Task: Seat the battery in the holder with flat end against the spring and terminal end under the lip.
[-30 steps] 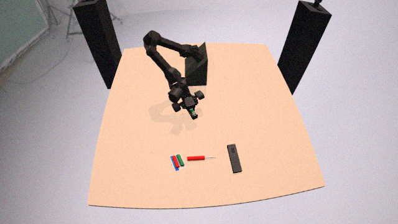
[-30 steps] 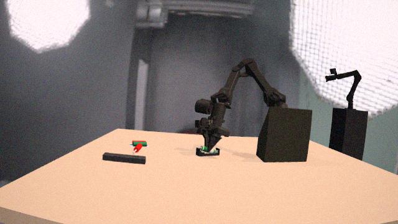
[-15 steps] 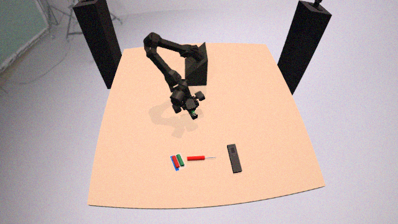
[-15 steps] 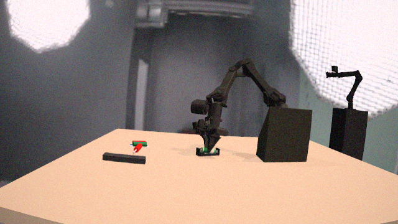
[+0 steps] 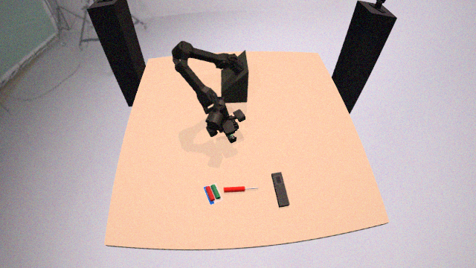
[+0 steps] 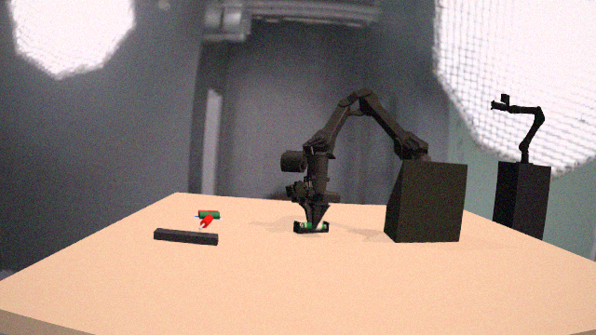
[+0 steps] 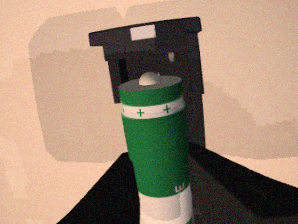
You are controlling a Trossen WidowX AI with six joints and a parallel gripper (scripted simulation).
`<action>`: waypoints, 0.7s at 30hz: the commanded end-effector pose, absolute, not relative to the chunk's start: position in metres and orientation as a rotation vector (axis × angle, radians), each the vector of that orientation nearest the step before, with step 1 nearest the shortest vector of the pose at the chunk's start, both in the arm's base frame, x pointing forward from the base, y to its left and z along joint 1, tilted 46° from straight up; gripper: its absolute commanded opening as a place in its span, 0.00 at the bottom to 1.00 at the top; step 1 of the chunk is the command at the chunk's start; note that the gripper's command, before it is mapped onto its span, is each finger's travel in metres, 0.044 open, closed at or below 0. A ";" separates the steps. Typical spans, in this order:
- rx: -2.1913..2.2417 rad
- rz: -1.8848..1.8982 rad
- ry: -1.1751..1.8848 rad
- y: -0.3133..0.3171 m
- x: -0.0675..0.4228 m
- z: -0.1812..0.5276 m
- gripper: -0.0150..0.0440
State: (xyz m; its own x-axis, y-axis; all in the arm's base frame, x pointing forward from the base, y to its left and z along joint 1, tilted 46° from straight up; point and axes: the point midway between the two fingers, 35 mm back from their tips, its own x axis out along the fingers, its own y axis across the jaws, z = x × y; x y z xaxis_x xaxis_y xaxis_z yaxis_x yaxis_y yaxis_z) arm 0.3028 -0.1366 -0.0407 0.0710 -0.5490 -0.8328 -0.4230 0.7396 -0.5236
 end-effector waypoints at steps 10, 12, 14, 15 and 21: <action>-0.815 -0.142 1.624 -0.140 0.302 -0.040 0.37; -0.815 -0.142 1.624 -0.140 0.303 -0.040 0.37; -0.814 -0.142 1.625 -0.139 0.304 -0.040 0.37; -0.814 -0.142 1.625 -0.139 0.305 -0.040 0.37; -0.812 -0.141 1.627 -0.138 0.310 -0.042 0.37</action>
